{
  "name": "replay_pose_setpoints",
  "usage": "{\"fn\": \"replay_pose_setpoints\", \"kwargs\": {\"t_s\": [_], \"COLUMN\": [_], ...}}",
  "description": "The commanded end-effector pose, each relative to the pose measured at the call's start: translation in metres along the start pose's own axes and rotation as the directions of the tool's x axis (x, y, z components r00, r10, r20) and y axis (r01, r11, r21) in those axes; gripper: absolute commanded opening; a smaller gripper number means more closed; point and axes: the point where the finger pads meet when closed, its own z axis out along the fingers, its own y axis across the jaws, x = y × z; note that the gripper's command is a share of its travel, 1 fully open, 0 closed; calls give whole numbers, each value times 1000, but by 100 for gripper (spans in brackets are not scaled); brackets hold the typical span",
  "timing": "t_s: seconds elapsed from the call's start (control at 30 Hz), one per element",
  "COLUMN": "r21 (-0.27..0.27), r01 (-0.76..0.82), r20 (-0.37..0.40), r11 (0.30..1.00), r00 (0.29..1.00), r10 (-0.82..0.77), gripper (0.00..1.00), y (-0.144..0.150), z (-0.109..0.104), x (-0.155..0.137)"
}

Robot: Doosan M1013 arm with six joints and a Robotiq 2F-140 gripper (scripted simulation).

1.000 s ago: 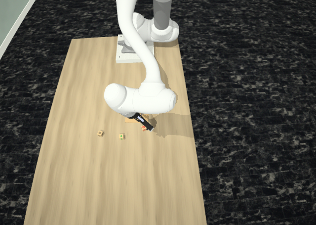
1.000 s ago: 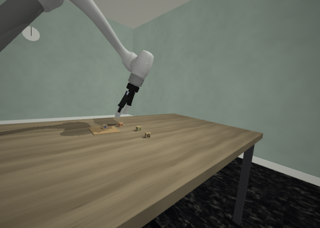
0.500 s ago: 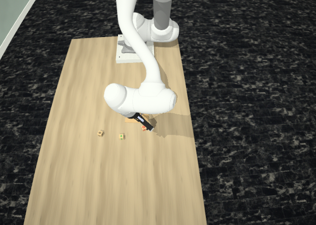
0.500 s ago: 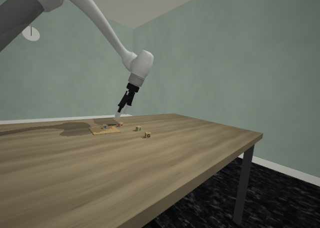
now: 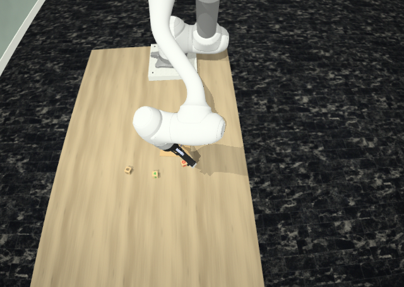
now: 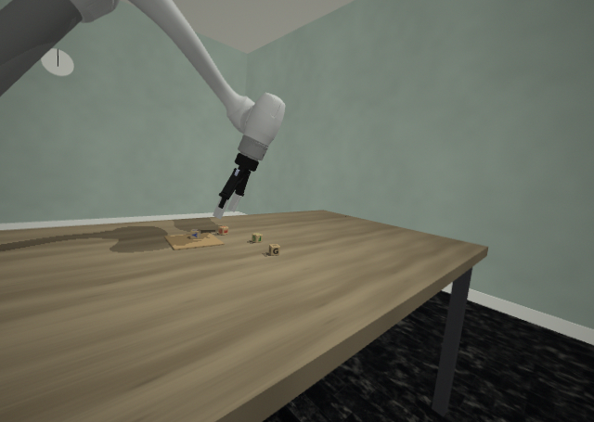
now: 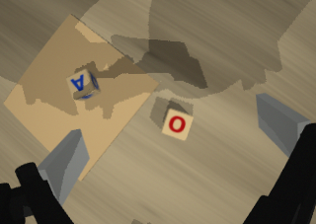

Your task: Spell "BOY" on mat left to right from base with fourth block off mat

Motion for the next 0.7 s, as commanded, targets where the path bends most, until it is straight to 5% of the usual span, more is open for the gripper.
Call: {"fn": "replay_pose_setpoints", "kwargs": {"t_s": [0.0,0.4,0.67], "r21": [-5,-5,-4], "r01": [9,9,8], "r20": [5,5,4], "r11": [1000,1000,1000], "r00": [1000,1000,1000], "r10": [-9,-9,-8], "gripper": [100,100,100], "y": [5,4,-84], "z": [0,0,17], "x": [-2,-1,53]}}
